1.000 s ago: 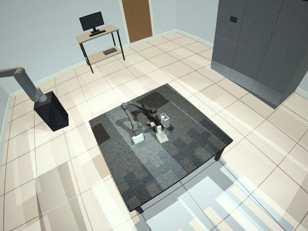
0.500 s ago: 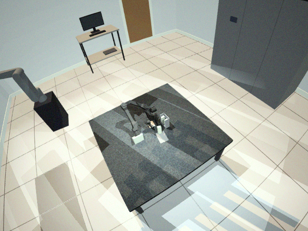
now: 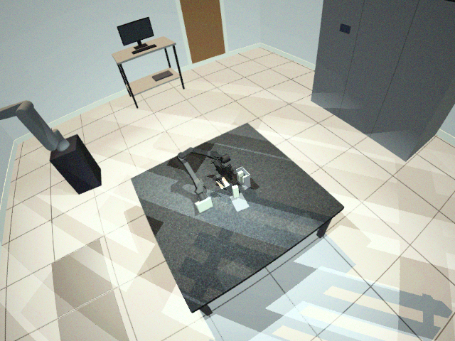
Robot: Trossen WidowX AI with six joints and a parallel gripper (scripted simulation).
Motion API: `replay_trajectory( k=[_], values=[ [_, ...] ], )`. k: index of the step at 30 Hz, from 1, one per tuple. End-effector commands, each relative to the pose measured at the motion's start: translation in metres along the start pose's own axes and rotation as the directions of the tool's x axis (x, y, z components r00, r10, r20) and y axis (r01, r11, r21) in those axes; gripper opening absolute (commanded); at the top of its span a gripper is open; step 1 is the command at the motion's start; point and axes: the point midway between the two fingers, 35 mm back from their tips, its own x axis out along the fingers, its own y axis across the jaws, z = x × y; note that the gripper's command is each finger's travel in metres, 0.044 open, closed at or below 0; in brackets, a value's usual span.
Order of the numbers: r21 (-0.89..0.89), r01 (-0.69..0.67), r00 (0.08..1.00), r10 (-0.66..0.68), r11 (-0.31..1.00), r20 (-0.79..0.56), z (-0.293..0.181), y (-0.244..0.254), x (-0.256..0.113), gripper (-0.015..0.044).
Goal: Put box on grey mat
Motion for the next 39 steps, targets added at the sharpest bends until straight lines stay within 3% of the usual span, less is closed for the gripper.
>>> replay_trajectory(
  k=[1,39],
  values=[
    [-0.003,-0.001,1.0,0.001,1.0,-0.001,0.001,-0.001,-0.006,0.044],
    [-0.003,0.001,1.0,-0.001,1.0,0.0,0.039,-0.019,-0.045,0.044]
  ],
)
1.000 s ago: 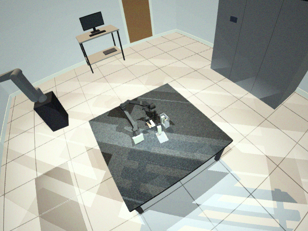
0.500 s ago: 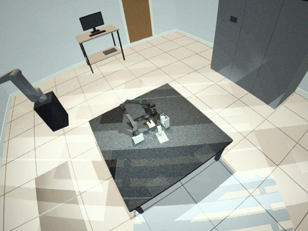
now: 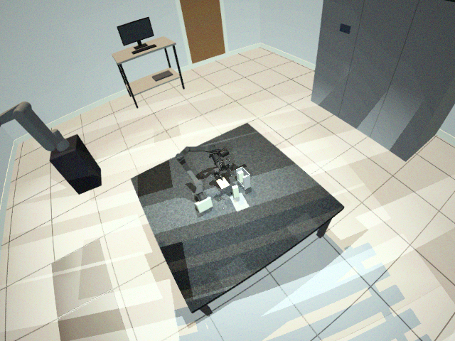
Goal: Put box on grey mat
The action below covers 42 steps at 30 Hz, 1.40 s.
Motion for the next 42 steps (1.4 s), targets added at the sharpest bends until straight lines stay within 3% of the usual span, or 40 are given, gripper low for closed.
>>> replay_trajectory(
  k=[1,2,10,25,42],
  values=[
    [-0.003,0.0,1.0,0.0,1.0,-0.001,0.004,-0.003,-0.004,0.044],
    [0.0,0.0,1.0,0.0,1.0,0.0,0.001,-0.001,-0.001,0.044],
    [-0.154,-0.001,0.998,-0.008,0.988,-0.057,0.005,-0.001,0.005,0.0243],
    [-0.491,-0.077,0.982,-0.02,0.868,-0.188,0.011,-0.001,0.016,0.0243],
    [-0.755,-0.263,0.943,-0.008,0.6,-0.334,0.019,-0.002,0.028,0.0243]
  ],
)
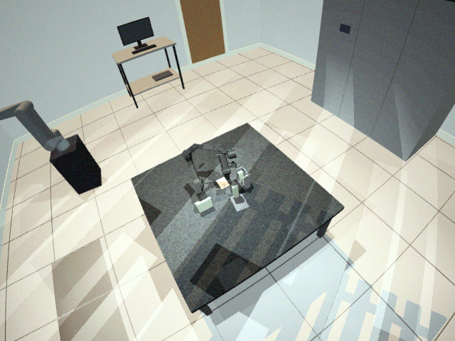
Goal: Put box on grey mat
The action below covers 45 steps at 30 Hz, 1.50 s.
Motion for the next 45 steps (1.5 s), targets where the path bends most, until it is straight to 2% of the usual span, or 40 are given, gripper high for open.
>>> replay_trajectory(
  k=[1,11,21,34,45],
  values=[
    [-0.083,-0.034,0.999,0.032,0.996,-0.019,0.001,-0.001,0.002,0.0243],
    [-0.312,-0.125,0.992,0.112,0.942,-0.059,0.006,-0.007,0.007,0.0243],
    [-0.517,-0.213,0.977,0.196,0.829,-0.088,0.01,-0.014,0.012,0.0243],
    [-0.738,-0.285,0.945,0.308,0.611,-0.11,0.016,-0.023,0.018,0.0243],
    [-0.876,-0.282,0.908,0.403,0.39,-0.113,0.021,-0.032,0.023,0.0243]
  ],
)
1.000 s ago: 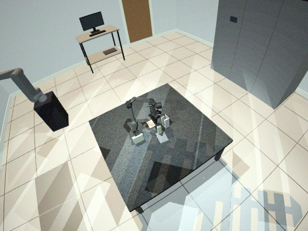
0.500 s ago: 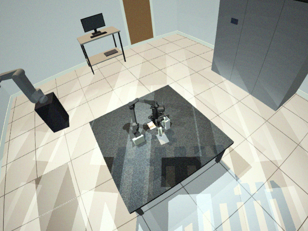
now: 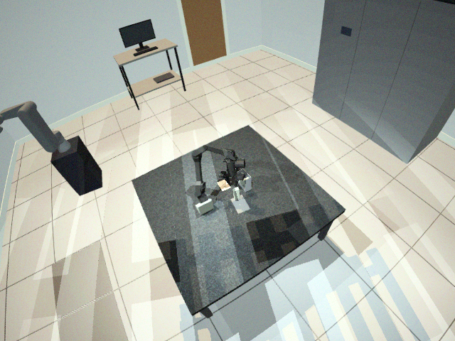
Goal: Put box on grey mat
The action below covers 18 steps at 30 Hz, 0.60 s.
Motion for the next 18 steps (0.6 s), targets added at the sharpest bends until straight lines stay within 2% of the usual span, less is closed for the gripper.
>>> replay_trajectory(
  k=[1,18],
  values=[
    [-0.081,-0.018,0.999,0.021,0.997,0.032,-0.001,-0.003,0.001,0.0243],
    [-0.453,0.007,0.98,0.083,0.891,0.179,-0.012,-0.019,0.001,0.0243]
  ],
)
